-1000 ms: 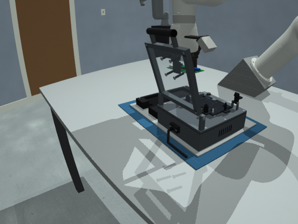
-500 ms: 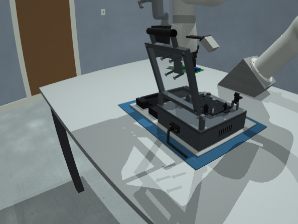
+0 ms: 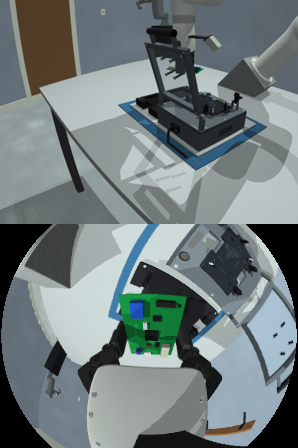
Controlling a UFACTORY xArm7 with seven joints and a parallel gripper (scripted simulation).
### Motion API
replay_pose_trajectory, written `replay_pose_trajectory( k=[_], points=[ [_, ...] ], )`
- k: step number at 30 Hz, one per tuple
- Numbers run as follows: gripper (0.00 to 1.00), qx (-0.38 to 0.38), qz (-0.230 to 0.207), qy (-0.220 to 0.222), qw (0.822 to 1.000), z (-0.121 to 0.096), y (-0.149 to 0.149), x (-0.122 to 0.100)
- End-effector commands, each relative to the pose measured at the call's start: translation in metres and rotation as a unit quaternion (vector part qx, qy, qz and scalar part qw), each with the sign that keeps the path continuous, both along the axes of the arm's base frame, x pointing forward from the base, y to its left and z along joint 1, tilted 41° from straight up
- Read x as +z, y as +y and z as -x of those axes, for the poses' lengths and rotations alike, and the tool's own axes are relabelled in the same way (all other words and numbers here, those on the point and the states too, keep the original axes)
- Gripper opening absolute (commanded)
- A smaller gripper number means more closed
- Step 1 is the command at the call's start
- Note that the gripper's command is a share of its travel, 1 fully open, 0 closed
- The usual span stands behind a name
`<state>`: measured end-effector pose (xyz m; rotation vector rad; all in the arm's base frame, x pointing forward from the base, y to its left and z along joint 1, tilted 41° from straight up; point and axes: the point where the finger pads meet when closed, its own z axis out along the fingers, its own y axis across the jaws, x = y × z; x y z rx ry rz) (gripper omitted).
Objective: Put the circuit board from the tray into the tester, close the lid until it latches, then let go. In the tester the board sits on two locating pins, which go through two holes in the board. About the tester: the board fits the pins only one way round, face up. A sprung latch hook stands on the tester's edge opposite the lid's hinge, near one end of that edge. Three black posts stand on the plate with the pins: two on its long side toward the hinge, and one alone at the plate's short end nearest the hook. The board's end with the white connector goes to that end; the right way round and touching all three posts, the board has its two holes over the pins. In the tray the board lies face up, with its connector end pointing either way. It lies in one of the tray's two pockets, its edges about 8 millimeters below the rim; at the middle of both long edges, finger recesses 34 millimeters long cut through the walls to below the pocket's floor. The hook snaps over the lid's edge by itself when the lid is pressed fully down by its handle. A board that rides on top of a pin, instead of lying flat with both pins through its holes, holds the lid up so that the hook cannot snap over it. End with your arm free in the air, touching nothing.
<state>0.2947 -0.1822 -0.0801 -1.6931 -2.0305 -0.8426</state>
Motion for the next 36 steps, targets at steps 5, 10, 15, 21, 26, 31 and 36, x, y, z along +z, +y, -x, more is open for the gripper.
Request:
replay_pose_trajectory(
  k=[5, 10, 15, 21, 26, 31, 36],
  points=[
    [0.79, 0.051, 0.009, -0.047, 0.998, -0.0004, -0.0022, 0.0006],
    [0.79, 0.091, 0.014, -0.081, 0.992, -0.0004, -0.0022, 0.0006],
    [0.79, 0.116, 0.017, -0.102, 0.988, -0.0004, -0.0022, 0.0006],
    [0.79, 0.168, 0.024, -0.146, 0.975, -0.0004, -0.0022, 0.0006],
    [0.79, 0.212, 0.029, -0.184, 0.959, -0.0004, -0.0022, 0.0006],
    [0.79, 0.248, 0.034, -0.215, 0.944, -0.0004, -0.0022, 0.0006],
    [0.79, 0.285, 0.039, -0.246, 0.926, -0.0004, -0.0022, 0.0006]
  ],
)
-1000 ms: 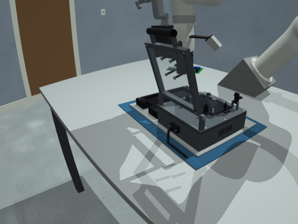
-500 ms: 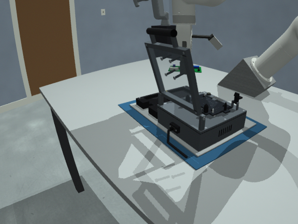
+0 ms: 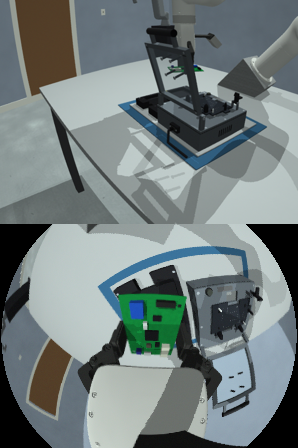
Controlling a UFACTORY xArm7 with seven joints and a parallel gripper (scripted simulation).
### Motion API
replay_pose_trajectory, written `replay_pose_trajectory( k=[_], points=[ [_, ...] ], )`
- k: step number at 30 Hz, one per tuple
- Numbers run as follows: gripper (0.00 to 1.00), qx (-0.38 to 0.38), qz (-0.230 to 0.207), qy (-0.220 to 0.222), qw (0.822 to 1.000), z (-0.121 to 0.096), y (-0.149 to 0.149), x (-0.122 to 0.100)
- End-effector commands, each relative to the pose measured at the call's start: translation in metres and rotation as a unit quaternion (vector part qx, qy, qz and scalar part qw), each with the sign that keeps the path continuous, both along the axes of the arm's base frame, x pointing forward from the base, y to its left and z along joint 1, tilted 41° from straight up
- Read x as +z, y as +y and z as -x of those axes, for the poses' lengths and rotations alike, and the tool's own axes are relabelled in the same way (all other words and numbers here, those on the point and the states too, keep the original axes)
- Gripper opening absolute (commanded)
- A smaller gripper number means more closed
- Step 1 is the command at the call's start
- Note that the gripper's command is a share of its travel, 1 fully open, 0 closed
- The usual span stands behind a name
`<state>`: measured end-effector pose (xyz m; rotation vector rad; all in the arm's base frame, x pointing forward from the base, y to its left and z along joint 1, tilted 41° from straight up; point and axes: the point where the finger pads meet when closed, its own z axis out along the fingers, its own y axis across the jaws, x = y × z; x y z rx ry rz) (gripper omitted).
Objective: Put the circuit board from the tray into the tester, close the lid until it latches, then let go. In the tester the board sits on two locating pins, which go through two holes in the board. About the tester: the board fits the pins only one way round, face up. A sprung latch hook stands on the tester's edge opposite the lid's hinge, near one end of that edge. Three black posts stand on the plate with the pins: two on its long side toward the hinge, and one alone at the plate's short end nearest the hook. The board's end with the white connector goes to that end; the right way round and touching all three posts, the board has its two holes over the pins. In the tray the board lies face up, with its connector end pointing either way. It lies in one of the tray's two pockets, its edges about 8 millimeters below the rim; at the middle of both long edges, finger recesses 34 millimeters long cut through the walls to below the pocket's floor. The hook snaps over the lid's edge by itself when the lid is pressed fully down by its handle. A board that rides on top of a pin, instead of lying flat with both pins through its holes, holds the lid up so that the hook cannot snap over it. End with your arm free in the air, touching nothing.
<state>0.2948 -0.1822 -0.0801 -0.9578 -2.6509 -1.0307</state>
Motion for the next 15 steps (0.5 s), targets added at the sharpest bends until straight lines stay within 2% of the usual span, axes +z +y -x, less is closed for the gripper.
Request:
replay_pose_trajectory(
  k=[1, 11, 15],
  points=[
    [0.79, 0.038, 0.007, -0.037, 0.999, -0.0004, -0.0023, 0.0005],
    [0.79, 0.137, 0.02, -0.121, 0.983, -0.0004, -0.0023, 0.0005],
    [0.79, 0.157, 0.022, -0.138, 0.978, -0.0004, -0.0023, 0.0005]
  ],
)
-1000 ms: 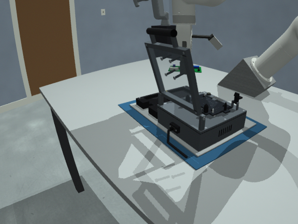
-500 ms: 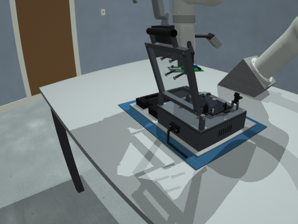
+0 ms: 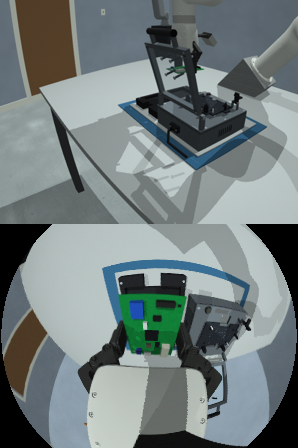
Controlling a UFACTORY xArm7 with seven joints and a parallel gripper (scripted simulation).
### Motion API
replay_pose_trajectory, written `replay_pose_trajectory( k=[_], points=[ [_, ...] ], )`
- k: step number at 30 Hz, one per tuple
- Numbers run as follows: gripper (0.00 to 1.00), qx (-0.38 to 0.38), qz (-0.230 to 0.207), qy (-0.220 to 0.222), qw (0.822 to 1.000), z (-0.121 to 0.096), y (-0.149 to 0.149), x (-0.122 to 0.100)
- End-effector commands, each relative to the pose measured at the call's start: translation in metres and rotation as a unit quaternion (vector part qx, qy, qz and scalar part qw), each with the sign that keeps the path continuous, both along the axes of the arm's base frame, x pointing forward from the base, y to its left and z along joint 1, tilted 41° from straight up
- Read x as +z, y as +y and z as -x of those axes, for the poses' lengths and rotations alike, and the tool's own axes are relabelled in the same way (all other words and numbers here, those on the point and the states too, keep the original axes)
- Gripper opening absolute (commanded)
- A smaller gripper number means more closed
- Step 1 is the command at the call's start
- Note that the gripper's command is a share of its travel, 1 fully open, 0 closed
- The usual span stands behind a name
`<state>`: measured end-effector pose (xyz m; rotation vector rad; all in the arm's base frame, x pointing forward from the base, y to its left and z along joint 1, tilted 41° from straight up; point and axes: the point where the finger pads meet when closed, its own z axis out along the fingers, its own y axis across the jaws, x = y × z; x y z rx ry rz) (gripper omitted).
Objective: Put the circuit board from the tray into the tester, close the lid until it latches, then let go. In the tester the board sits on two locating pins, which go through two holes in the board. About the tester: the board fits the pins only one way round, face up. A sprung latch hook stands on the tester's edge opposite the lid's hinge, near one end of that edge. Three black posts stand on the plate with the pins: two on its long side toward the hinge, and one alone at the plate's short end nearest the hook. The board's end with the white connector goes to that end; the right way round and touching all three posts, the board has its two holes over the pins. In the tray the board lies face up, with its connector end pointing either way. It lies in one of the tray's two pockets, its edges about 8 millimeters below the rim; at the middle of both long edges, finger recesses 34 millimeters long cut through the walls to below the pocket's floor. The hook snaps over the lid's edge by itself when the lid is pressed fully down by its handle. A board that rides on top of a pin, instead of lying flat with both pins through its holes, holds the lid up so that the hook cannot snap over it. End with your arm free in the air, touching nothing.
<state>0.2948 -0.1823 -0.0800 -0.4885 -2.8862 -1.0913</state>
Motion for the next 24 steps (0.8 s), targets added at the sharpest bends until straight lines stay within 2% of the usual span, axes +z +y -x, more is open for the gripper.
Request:
replay_pose_trajectory(
  k=[1, 13, 15, 24],
  points=[
    [0.79, 0.033, 0.006, -0.033, 0.999, -0.0004, -0.0022, 0.0005],
    [0.79, 0.151, 0.021, -0.134, 0.979, -0.0004, -0.0022, 0.0005],
    [0.79, 0.151, 0.021, -0.134, 0.979, -0.0004, -0.0022, 0.0005],
    [0.79, 0.234, 0.032, -0.205, 0.95, -0.0004, -0.0022, 0.0005]
  ],
)
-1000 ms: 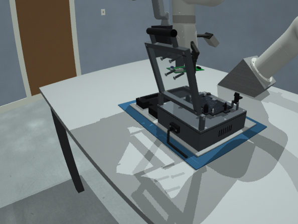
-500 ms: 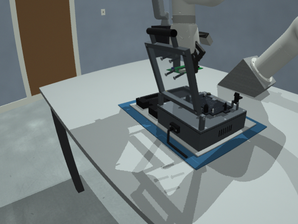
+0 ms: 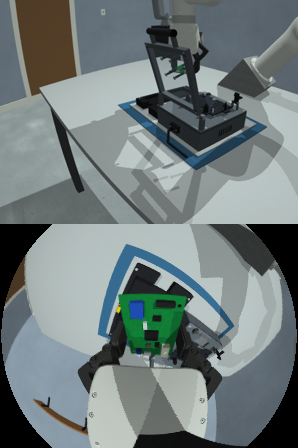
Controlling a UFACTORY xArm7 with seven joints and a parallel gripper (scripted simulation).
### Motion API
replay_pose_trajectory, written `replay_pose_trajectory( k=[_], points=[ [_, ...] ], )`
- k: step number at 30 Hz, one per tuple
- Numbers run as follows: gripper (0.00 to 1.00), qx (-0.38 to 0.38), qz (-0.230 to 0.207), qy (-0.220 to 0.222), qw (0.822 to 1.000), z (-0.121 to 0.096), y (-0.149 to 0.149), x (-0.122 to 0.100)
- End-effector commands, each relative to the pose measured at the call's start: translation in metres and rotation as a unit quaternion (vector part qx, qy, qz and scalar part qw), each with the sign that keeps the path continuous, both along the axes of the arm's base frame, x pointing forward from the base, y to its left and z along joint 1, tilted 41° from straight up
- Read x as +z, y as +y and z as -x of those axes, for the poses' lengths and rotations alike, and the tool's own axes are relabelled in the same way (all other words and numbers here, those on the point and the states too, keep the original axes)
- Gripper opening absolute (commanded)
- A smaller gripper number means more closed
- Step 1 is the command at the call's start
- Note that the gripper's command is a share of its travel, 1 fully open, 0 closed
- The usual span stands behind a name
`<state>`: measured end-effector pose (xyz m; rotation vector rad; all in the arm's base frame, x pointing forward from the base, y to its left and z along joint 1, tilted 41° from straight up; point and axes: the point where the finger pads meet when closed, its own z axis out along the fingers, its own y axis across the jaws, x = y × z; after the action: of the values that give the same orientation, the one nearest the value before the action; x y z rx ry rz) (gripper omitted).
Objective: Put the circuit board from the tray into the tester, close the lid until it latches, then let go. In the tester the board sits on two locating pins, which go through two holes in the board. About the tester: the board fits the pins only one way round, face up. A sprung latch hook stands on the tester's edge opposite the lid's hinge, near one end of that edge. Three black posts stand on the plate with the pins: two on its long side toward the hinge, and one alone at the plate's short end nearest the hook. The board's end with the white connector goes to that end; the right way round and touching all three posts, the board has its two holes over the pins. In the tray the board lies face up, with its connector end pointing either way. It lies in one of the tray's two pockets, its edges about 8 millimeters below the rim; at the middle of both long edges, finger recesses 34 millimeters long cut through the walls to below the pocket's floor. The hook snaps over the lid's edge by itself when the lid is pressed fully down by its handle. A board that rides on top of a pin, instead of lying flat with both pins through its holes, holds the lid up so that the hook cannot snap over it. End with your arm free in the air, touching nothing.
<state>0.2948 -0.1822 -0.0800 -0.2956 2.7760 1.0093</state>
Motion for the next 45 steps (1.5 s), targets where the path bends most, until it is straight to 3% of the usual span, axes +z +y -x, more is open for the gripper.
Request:
replay_pose_trajectory(
  k=[1, 11, 23, 45],
  points=[
    [0.79, 0.041, 0.007, -0.039, 0.998, -0.0004, -0.0023, 0.0005],
    [0.79, 0.111, 0.016, -0.099, 0.989, -0.0004, -0.0023, 0.0005],
    [0.79, 0.204, 0.028, -0.178, 0.962, -0.0004, -0.0023, 0.0005],
    [0.79, 0.306, 0.041, -0.265, 0.914, -0.0004, -0.0023, 0.0005]
  ],
)
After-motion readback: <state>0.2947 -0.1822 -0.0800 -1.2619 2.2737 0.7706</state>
